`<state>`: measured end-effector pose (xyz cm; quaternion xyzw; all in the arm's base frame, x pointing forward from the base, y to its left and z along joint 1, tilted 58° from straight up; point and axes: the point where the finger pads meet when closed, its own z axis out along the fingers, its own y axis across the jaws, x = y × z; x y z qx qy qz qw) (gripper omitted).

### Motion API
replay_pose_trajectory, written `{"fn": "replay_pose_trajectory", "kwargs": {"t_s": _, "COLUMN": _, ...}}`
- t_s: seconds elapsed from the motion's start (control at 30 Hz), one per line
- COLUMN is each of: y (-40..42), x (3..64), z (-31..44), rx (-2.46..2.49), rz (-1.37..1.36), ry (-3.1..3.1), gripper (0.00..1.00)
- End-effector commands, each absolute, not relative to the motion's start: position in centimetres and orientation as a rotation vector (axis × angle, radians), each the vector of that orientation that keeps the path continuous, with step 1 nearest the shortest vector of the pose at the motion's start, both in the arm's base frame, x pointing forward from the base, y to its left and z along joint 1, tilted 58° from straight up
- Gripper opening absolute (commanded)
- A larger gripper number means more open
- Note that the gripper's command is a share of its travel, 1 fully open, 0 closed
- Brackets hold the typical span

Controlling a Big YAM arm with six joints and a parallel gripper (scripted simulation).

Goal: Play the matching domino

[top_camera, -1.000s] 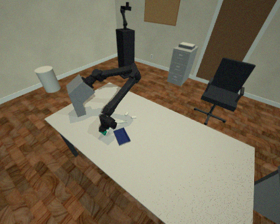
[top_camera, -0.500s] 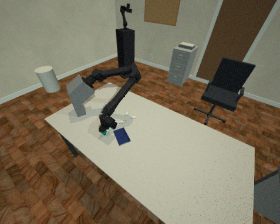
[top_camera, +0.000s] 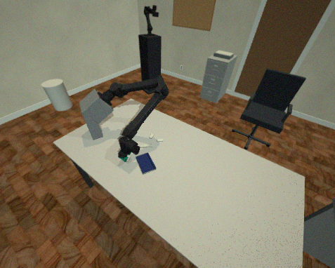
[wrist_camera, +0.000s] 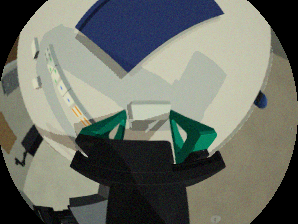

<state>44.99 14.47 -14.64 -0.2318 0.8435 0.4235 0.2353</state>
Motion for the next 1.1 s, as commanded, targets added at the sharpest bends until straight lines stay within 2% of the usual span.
{"fn": "replay_pose_trajectory", "kwargs": {"t_s": 0.0, "y": 14.4, "x": 45.5, "z": -14.5, "rx": -0.641, "rz": 1.153, "ry": 2.304, "gripper": 0.70}}
{"fn": "replay_pose_trajectory", "kwargs": {"t_s": 1.07, "y": 15.1, "x": 47.4, "z": -14.5, "rx": -0.678, "rz": 1.126, "ry": 2.264, "gripper": 0.70}}
